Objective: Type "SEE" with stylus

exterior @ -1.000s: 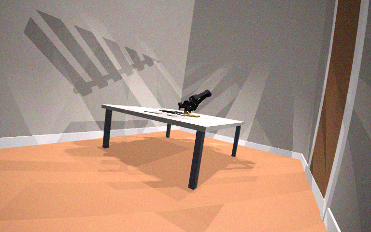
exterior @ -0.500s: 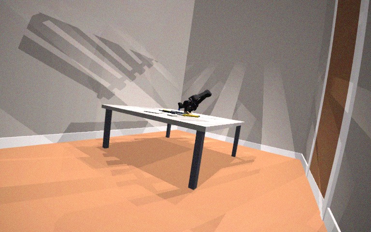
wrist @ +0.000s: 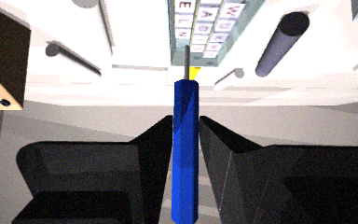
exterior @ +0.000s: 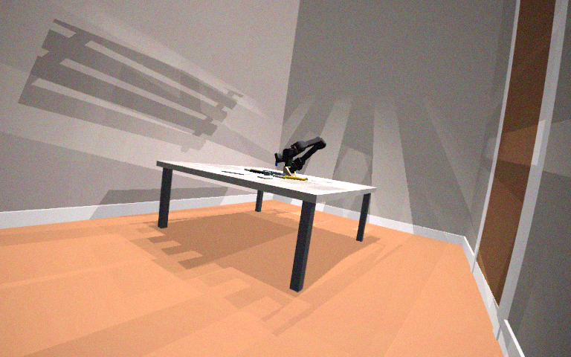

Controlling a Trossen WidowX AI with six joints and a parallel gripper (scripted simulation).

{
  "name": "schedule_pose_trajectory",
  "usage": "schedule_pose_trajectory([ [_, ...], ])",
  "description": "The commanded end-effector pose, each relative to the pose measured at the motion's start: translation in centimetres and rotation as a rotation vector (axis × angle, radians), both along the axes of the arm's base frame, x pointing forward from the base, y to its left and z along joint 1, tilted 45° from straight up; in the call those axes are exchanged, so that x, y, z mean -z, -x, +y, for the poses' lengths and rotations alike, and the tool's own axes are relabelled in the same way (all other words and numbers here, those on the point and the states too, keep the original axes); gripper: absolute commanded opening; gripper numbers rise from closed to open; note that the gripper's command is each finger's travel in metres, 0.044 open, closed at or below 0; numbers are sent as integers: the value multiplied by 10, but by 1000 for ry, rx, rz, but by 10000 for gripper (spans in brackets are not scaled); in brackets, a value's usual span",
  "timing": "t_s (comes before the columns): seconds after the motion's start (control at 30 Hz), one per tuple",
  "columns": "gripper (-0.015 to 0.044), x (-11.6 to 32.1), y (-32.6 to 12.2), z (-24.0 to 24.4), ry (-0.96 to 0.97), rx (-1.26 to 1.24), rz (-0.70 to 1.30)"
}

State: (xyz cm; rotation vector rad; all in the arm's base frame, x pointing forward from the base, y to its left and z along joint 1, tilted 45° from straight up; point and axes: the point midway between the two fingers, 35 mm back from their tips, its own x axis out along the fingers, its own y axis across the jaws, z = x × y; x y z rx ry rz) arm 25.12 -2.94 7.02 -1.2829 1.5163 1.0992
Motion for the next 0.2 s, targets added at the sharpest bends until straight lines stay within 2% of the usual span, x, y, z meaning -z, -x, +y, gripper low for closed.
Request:
schedule_pose_trajectory([
  [0.0,81,0,0,0,0,2,-1],
  [0.17,81,0,0,0,0,2,-1],
])
